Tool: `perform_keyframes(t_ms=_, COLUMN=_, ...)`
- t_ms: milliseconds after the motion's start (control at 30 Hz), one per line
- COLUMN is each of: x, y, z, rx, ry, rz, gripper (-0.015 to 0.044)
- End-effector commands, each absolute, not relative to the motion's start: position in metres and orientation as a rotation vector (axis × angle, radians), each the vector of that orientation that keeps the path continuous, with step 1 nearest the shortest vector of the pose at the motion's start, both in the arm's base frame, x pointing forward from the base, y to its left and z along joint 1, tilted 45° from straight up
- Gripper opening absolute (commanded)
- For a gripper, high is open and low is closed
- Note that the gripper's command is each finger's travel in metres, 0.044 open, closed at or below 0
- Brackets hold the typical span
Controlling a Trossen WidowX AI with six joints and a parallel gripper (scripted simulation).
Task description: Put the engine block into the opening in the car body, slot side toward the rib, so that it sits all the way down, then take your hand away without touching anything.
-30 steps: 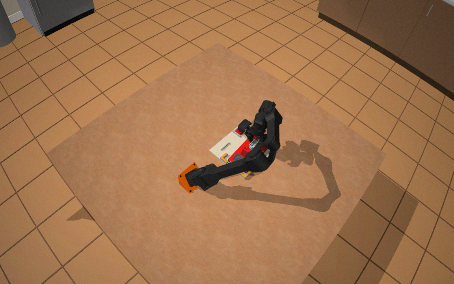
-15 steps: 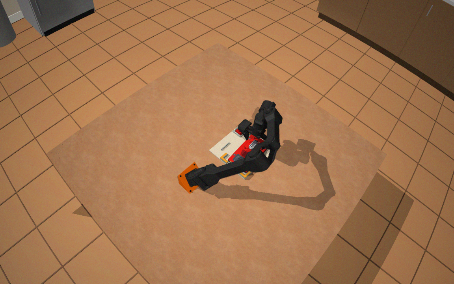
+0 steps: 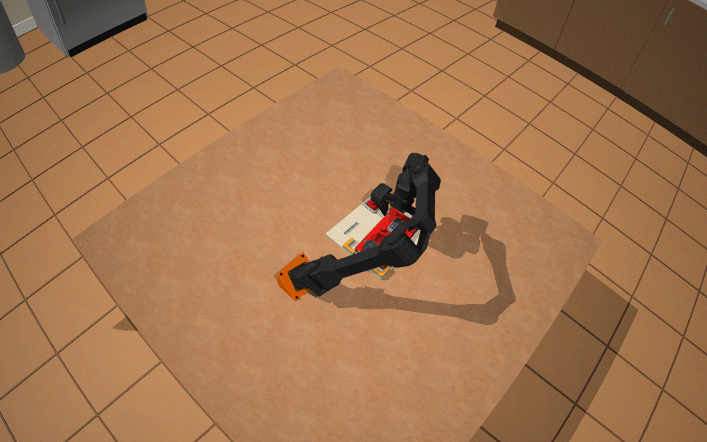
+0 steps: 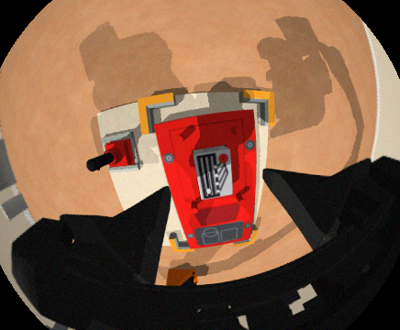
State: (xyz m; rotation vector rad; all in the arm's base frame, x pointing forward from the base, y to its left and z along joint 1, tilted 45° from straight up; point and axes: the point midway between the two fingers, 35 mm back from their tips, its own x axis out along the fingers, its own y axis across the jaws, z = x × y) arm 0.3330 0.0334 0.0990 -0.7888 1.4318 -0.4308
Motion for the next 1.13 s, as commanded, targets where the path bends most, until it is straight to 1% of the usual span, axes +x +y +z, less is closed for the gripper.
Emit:
perform_keyframes(t_ms=0, x=0.3336, y=0.0354, z=0.1003, rx=-0.782, ry=1.429, rz=-0.431, gripper=0.0387)
perform_keyframes(t_ms=500, x=0.3336, y=0.0354, z=0.1003, rx=-0.782, ry=1.429, rz=-0.431, gripper=0.0)
perform_keyframes(t_ms=1100, x=0.3336, y=0.0354, z=0.1003, rx=-0.782, ry=1.429, rz=-0.431, gripper=0.0)
